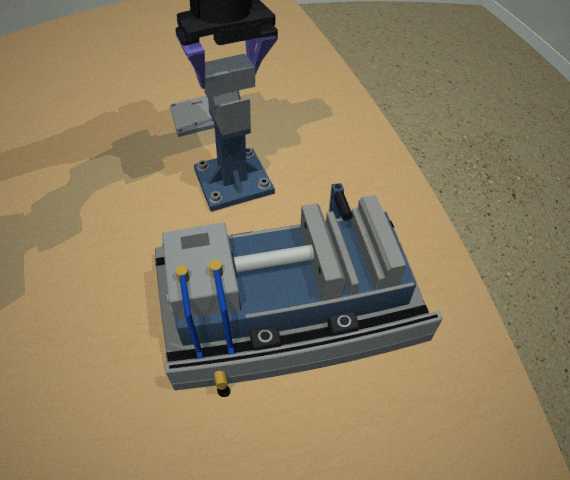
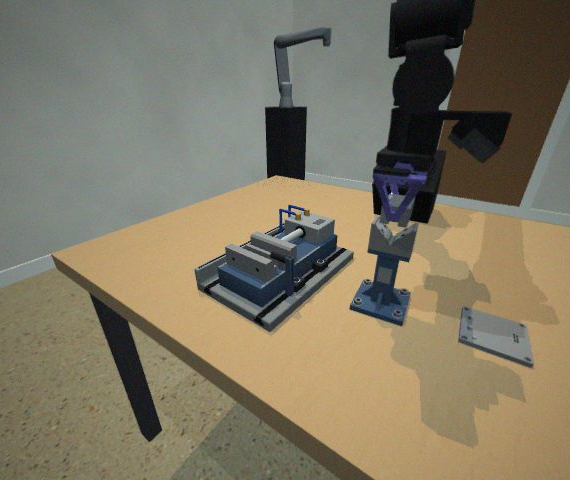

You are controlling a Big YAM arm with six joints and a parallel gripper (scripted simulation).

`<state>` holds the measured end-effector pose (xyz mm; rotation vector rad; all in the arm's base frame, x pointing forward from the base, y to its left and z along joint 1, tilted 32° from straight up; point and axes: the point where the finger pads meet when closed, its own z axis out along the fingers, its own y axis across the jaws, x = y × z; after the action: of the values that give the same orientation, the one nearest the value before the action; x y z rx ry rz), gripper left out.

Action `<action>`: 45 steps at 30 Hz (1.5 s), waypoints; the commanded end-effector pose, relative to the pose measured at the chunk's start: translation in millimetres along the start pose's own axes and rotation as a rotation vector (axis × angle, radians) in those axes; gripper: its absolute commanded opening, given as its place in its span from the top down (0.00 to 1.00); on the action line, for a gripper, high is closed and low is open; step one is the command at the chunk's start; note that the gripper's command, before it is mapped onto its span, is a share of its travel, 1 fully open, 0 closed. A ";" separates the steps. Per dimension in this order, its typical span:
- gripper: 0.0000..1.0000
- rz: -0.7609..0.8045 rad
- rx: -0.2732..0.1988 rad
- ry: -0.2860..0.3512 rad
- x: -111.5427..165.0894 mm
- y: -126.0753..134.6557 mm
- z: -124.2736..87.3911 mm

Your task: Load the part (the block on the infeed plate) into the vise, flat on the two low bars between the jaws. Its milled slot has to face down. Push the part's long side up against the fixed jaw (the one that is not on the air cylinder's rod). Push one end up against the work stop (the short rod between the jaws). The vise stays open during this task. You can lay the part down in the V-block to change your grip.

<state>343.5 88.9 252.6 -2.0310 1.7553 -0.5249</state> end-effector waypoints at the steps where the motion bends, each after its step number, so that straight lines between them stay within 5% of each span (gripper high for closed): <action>1: 1.00 0.012 0.056 -0.002 4.9 -16.2 -13.7; 35: 1.00 0.021 0.062 -0.001 5.4 -22.6 -31.4; 36: 1.00 0.017 0.021 0.003 5.0 -10.4 -17.9; 38: 1.00 0.022 0.066 -0.004 3.8 -22.4 -36.4; 45: 1.00 0.012 0.069 -0.011 -1.3 -21.7 -48.2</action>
<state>335.2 86.2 270.5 -2.0194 1.7523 -0.5305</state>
